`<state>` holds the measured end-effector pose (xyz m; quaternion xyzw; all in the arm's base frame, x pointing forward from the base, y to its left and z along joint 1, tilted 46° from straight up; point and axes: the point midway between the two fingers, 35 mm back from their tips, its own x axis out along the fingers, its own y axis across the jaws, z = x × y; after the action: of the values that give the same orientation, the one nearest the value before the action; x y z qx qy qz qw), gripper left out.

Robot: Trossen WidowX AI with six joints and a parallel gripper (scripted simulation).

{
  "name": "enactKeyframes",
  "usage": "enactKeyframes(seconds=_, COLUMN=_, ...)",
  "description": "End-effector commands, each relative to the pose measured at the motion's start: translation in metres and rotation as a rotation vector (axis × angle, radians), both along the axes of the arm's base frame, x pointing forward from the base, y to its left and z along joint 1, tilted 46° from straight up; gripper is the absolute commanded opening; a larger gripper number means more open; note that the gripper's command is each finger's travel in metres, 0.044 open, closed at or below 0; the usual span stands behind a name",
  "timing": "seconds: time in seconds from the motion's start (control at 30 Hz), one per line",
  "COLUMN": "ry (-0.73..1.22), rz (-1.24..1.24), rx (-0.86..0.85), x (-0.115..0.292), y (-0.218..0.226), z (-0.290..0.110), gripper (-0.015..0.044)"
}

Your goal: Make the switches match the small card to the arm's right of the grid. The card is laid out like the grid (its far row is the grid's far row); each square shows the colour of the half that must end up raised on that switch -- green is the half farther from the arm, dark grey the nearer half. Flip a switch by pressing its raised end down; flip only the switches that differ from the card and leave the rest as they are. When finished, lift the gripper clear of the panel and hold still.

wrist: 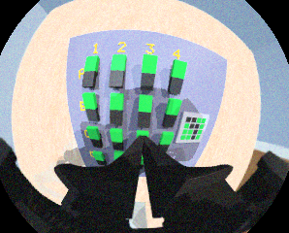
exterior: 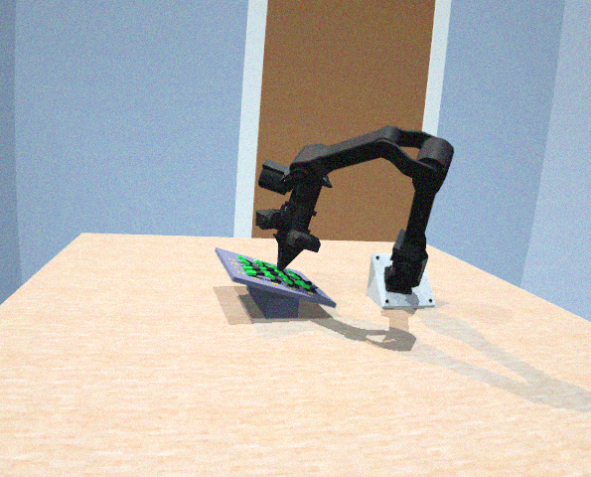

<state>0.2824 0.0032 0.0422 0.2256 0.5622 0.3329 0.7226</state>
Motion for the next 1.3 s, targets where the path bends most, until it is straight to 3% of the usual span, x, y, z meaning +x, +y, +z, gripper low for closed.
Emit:
enactKeyframes(seconds=0.0, ry=0.0, rz=-0.003, rx=0.004, x=0.0, y=0.001, z=0.0, gripper=0.0)
enactKeyframes(seconds=0.77, ry=0.0, rz=-0.003, rx=0.004, x=0.001, y=0.003, z=-0.002, gripper=0.0)
enactKeyframes(seconds=0.97, ry=-0.015, rz=-0.021, rx=0.007, x=-0.01, y=-0.043, z=0.037, gripper=0.0)
enactKeyframes(seconds=1.07, ry=-0.015, rz=-0.021, rx=0.008, x=-0.011, y=-0.045, z=0.039, gripper=0.0)
enactKeyframes(seconds=1.27, ry=-0.012, rz=-0.021, rx=0.009, x=-0.066, y=-0.029, z=0.044, gripper=0.0)
